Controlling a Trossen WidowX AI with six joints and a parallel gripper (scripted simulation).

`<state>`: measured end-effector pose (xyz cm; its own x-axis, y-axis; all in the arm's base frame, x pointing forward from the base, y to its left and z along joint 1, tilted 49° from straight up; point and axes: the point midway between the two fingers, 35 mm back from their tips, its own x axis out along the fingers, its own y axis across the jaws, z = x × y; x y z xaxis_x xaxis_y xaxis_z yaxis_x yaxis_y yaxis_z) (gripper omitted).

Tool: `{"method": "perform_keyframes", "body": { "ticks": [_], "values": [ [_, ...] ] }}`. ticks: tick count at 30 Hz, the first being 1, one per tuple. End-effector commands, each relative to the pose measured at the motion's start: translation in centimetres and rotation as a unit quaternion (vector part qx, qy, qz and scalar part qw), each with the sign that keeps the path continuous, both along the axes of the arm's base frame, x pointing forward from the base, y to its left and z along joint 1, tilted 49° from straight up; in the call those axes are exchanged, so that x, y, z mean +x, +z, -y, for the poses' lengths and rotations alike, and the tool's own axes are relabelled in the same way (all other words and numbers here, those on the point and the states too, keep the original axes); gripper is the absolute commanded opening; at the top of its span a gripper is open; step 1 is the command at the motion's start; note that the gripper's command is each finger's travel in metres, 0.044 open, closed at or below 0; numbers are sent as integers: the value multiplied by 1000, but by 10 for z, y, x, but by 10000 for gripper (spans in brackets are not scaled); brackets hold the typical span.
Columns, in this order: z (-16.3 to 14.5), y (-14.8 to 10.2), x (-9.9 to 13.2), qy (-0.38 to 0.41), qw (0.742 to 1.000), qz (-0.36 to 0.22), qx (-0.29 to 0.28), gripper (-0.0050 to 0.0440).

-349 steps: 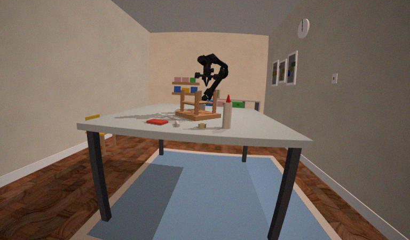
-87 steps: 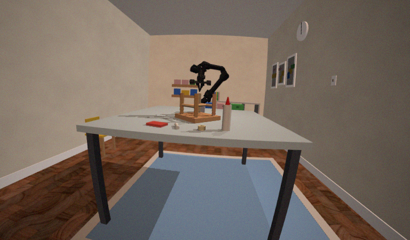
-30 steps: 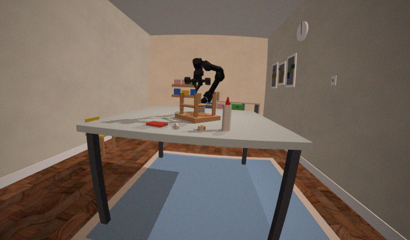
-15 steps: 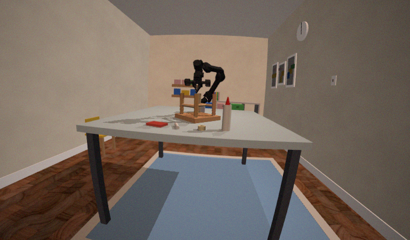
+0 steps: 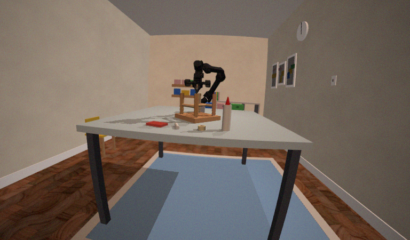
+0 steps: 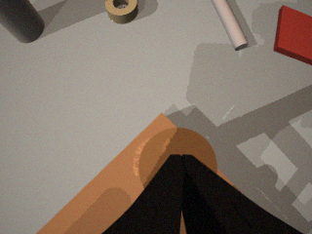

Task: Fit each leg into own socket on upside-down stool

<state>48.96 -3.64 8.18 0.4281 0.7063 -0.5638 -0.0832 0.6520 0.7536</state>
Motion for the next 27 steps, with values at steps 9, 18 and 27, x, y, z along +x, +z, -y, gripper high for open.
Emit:
{"method": "perform_keyframes", "body": {
  "ticks": [9,18,27],
  "values": [
    [-10,-8,-2,6,1000,-8,0,0],
    [-10,-8,-2,6,1000,-8,0,0],
    [-11,-9,-2,6,1000,-8,0,0]
  ]
}}
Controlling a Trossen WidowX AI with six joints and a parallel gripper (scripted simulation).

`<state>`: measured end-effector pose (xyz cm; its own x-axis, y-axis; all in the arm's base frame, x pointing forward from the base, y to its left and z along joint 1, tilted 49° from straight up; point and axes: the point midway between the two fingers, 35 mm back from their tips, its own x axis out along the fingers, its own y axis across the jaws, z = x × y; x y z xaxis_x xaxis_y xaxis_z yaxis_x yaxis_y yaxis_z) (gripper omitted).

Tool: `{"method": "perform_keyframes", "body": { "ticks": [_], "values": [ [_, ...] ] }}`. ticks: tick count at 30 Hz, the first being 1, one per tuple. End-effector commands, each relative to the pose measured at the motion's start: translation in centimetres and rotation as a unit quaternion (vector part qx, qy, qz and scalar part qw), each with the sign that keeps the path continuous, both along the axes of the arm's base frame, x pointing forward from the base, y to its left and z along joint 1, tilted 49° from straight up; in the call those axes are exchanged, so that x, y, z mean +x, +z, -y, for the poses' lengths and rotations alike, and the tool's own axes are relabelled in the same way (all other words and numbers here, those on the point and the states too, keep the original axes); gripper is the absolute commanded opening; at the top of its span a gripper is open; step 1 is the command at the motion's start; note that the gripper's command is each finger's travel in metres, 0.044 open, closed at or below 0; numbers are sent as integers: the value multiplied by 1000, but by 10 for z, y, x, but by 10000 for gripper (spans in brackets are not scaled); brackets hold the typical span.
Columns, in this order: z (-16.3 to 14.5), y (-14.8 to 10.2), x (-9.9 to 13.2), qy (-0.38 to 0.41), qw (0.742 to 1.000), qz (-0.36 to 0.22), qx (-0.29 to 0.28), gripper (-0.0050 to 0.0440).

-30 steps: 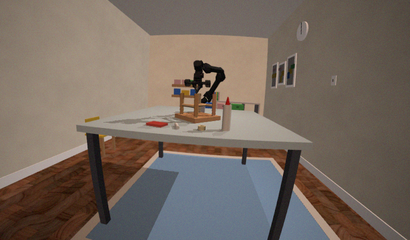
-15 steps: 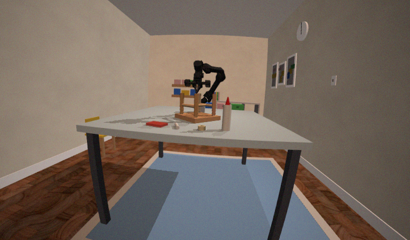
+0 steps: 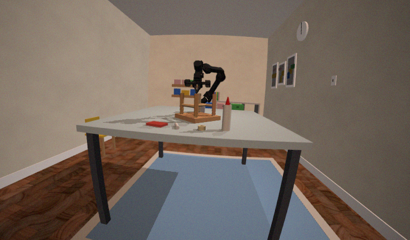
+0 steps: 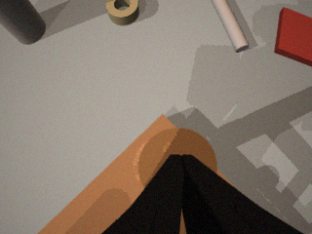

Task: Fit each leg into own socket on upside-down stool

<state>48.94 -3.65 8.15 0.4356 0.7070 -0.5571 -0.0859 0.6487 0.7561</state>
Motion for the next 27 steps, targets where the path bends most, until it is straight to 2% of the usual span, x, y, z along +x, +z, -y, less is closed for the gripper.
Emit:
{"method": "perform_keyframes", "body": {
  "ticks": [1,27],
  "values": [
    [-11,-9,-2,8,1000,-12,-2,0],
    [-14,-11,-2,8,1000,-12,-2,0]
  ]
}}
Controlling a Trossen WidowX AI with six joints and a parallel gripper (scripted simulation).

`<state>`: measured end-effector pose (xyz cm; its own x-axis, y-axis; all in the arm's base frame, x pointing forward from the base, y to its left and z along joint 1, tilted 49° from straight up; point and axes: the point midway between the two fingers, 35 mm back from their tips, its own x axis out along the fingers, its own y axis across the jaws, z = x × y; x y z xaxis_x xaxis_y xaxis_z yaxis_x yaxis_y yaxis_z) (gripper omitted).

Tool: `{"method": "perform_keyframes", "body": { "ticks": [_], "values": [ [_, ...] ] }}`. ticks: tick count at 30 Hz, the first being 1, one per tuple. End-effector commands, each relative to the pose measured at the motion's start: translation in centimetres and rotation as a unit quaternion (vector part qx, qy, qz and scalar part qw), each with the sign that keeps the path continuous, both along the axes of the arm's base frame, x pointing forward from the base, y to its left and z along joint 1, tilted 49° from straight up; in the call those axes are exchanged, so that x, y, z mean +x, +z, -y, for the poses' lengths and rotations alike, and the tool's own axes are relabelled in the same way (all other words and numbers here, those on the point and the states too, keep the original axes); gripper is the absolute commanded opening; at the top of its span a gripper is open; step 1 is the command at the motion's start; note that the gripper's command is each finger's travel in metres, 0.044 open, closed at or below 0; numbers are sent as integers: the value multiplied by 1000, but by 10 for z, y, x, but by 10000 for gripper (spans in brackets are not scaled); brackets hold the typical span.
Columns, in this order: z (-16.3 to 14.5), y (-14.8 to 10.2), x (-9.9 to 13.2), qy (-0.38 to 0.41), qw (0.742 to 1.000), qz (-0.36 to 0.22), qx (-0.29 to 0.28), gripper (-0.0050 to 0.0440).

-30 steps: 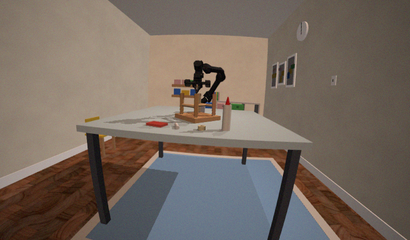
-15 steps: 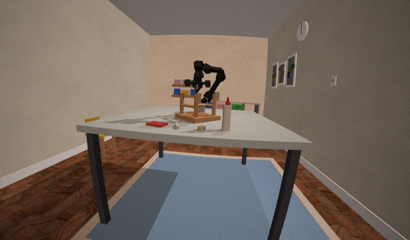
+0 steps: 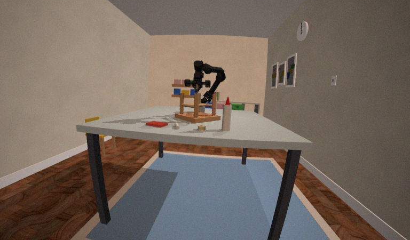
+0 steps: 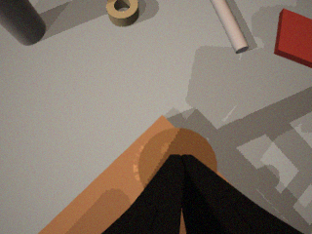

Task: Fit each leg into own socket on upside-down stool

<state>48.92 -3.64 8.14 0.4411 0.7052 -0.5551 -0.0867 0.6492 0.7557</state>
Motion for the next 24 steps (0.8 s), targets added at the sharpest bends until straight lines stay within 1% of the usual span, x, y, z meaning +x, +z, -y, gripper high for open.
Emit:
{"method": "perform_keyframes", "body": {
  "ticks": [1,24],
  "values": [
    [-14,-11,-2,10,1000,-14,-2,0],
    [-16,-13,-2,10,1000,-14,-2,0]
  ]
}}
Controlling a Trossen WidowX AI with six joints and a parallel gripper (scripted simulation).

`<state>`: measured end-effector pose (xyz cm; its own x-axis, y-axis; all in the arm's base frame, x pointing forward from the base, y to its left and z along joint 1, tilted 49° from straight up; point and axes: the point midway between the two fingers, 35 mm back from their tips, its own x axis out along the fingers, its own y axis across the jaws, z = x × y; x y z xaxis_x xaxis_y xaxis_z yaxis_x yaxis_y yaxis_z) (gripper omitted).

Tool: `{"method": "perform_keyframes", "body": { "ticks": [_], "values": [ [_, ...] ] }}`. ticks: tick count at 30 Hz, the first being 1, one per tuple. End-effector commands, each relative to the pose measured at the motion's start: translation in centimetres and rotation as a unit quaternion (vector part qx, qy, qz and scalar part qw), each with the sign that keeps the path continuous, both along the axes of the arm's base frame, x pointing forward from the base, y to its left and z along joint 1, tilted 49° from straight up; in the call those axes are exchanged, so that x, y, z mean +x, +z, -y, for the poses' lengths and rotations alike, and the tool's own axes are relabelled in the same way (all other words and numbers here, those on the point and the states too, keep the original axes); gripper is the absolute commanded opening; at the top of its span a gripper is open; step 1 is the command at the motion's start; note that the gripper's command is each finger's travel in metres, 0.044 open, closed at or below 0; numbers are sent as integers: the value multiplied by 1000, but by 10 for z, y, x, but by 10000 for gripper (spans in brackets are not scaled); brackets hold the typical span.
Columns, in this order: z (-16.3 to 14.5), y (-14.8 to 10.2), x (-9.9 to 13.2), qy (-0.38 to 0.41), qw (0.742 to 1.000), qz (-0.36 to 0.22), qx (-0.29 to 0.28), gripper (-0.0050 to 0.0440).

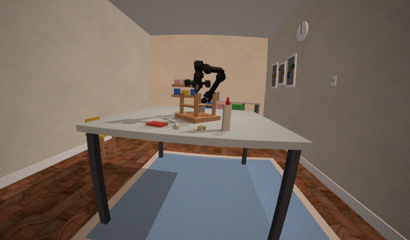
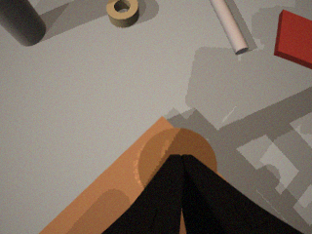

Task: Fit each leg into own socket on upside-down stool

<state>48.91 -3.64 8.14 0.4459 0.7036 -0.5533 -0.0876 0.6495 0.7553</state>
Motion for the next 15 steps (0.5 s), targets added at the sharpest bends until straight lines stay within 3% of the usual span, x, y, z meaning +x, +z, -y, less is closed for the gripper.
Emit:
{"method": "perform_keyframes", "body": {
  "ticks": [1,15],
  "values": [
    [-16,-13,-2,12,1000,-16,-2,0],
    [-17,-14,-2,12,1000,-16,-2,0]
  ]
}}
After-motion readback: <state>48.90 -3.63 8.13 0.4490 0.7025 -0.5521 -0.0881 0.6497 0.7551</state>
